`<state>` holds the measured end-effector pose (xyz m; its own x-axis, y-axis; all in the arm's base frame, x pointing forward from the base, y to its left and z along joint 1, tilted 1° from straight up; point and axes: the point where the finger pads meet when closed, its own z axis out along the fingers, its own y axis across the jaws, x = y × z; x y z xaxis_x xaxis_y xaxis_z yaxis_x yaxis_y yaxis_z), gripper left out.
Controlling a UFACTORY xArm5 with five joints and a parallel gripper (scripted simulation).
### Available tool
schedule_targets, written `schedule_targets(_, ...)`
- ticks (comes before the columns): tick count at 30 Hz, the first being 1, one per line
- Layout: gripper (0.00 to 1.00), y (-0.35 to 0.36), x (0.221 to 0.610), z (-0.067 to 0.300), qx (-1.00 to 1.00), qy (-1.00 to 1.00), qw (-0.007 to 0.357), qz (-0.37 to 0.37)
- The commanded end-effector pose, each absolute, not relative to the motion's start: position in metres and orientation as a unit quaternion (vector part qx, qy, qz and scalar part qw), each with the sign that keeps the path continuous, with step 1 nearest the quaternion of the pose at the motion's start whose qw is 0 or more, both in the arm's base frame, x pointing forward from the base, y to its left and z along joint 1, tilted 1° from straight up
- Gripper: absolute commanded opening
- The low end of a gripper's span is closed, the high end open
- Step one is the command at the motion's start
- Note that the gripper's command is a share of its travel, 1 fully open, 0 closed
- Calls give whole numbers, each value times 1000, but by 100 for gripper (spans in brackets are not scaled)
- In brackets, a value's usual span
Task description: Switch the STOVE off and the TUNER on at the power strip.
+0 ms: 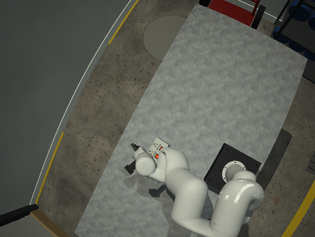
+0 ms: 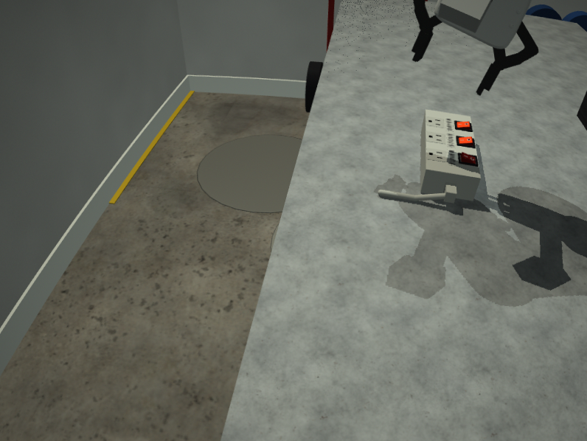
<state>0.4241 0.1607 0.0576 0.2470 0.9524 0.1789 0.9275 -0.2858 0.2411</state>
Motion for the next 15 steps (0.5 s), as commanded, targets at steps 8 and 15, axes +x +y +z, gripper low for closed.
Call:
schedule_targets(8,100,161,430,70,728,682,24,58)
schedule_targets(15,100,160,429,83,687,726,7,14)
